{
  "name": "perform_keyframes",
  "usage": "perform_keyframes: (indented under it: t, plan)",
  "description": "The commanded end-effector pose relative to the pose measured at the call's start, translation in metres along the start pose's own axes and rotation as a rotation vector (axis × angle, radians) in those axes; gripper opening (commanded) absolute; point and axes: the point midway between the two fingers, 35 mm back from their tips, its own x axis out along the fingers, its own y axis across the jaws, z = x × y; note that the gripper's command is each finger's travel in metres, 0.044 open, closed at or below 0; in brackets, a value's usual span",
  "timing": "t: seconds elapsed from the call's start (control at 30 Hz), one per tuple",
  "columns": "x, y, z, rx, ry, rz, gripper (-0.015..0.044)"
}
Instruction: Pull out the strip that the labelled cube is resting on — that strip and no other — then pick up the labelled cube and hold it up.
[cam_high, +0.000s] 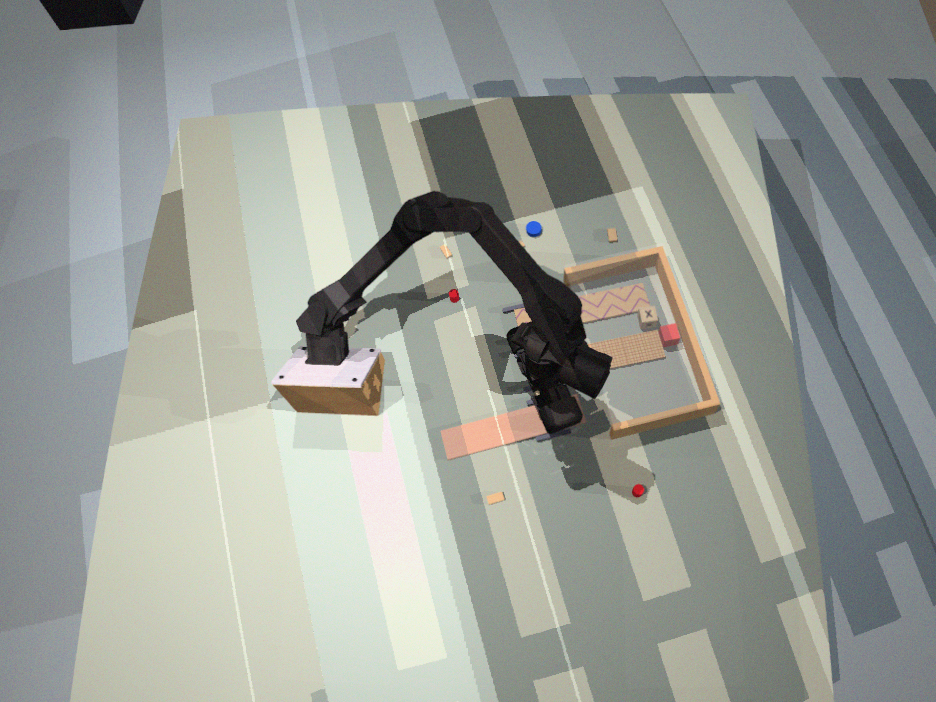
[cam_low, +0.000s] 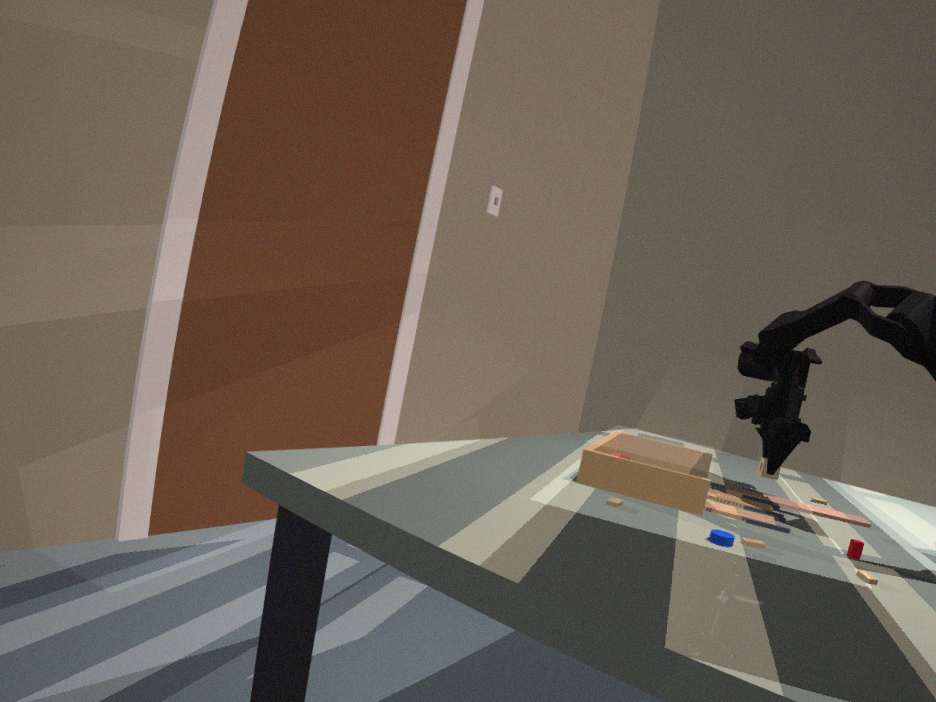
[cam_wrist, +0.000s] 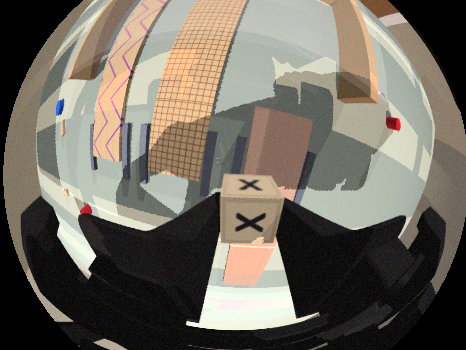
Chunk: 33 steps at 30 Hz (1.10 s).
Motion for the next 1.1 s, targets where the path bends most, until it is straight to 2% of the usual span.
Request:
perform_keyframes:
  t: [0.0, 0.9, 1.07]
  plan:
    - [-0.002, 0.004, -0.006, -0.002, 0.005, 0.002, 0.0000]
    - [-0.002, 0.045, -0.076, 0.002, 0.008, 0.004, 0.0000]
    - [-0.023, 0.044, -0.076, 0.002, 0.009, 0.002, 0.0000]
